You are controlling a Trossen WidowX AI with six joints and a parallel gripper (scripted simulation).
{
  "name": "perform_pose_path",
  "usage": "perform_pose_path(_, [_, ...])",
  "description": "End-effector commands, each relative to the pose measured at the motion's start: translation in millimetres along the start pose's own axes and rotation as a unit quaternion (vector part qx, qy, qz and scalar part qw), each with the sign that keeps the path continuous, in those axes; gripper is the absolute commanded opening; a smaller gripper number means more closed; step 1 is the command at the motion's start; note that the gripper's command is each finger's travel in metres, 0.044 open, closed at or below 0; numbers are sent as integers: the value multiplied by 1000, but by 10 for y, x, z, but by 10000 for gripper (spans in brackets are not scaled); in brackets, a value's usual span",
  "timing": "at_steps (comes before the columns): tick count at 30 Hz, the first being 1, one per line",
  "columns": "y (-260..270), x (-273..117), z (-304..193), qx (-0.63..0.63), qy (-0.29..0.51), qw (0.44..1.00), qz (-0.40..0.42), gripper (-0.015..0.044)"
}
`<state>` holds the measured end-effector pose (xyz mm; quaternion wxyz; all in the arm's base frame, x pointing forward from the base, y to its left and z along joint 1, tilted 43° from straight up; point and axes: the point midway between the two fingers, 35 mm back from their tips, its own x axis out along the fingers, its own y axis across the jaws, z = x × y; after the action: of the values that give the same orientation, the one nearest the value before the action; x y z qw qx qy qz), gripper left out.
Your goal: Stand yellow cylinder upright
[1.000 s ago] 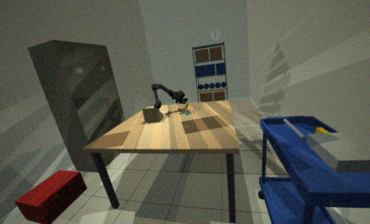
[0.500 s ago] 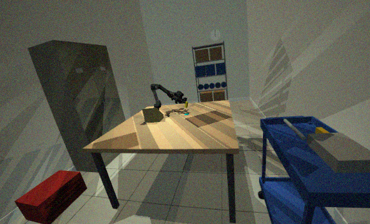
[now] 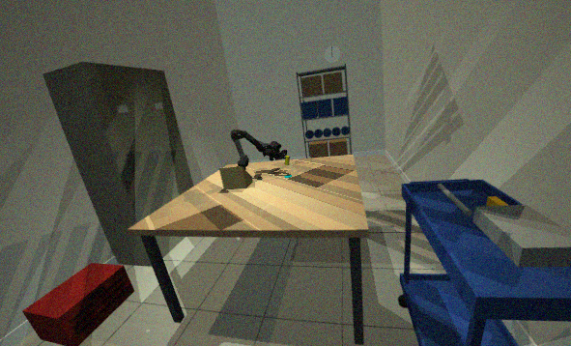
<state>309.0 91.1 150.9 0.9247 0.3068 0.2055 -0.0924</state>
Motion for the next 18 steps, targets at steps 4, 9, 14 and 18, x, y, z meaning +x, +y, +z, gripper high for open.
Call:
perform_pose_path(4, [-17, -58, 25, 23, -25, 999, 8, 105])
perform_pose_path(9, [-24, -93, 37, 37, -39, 998, 14, 105])
perform_pose_path(14, [-32, -129, 49, 51, -53, 997, 20, 105])
perform_pose_path(18, [-40, -157, 58, 62, -63, 996, 25, 105])
